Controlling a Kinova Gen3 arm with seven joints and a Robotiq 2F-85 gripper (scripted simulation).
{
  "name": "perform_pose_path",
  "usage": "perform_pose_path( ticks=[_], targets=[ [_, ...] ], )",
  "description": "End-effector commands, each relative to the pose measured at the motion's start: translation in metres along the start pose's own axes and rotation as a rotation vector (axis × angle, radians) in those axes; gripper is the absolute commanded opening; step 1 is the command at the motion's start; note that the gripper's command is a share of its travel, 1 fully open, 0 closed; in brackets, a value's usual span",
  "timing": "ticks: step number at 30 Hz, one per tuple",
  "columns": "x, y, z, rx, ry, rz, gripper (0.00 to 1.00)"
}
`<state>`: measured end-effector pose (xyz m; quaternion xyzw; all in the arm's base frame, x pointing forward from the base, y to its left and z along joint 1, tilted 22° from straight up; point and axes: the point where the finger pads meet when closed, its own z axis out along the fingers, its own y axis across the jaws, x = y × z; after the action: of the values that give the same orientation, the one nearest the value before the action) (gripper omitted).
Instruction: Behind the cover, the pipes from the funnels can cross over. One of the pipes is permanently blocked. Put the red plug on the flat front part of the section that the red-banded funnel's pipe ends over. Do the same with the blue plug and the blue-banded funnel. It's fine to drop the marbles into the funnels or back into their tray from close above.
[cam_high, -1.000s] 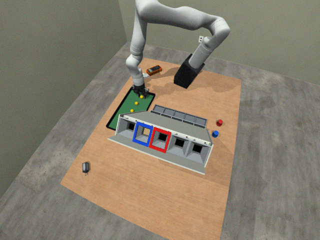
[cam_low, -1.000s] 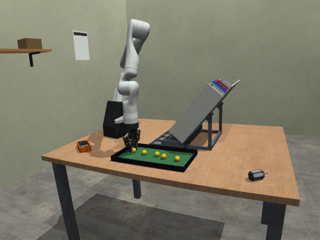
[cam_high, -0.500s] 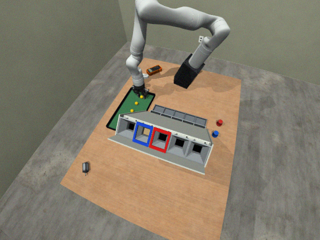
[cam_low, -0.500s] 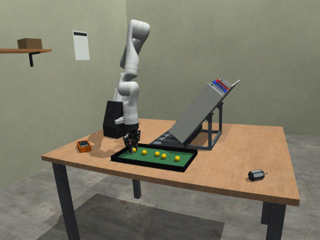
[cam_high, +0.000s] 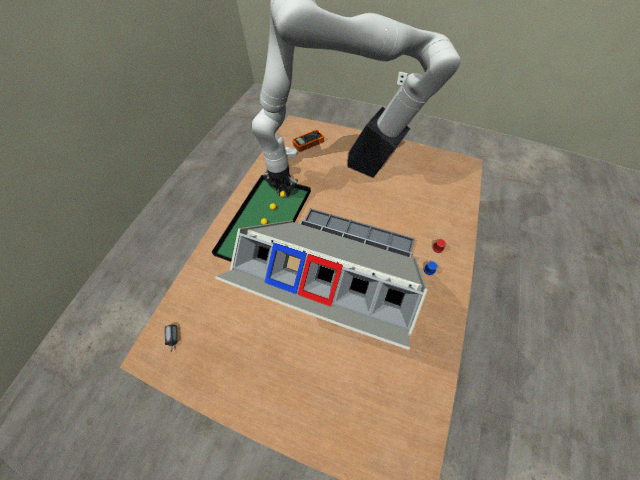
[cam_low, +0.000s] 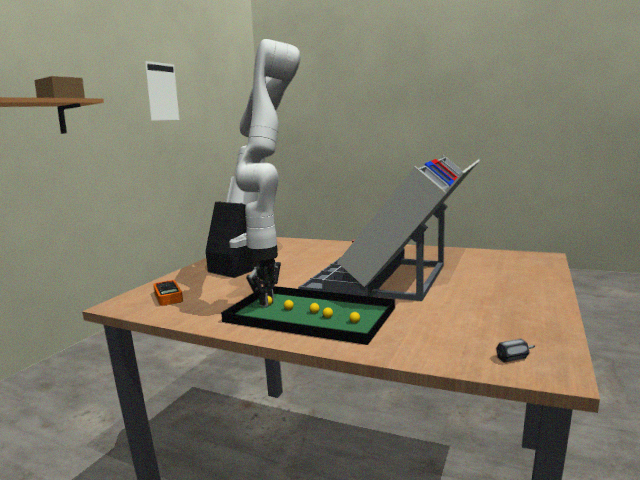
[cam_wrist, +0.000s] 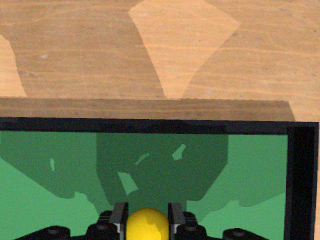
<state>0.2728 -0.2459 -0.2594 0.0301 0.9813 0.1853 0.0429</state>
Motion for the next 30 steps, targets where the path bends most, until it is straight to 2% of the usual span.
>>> perform_pose_path(
  ticks=[1,18,19,22,27,30],
  targets=[
    [0.0,-0.001,-0.001,0.001,-0.001,0.0,0.0],
    [0.0,-0.001,-0.001,0.002,-0.001,0.0,0.0],
    [0.0,0.0,-0.071,0.002,-0.001,0.0,0.0],
    [-0.001,0.0,-0.08,0.002,-0.001,0.0,0.0],
    [0.0,0.0,-0.135,0.002,-0.001,0.0,0.0],
    [0.0,0.0,-0.135,0.002,-0.001,0.0,0.0]
  ],
)
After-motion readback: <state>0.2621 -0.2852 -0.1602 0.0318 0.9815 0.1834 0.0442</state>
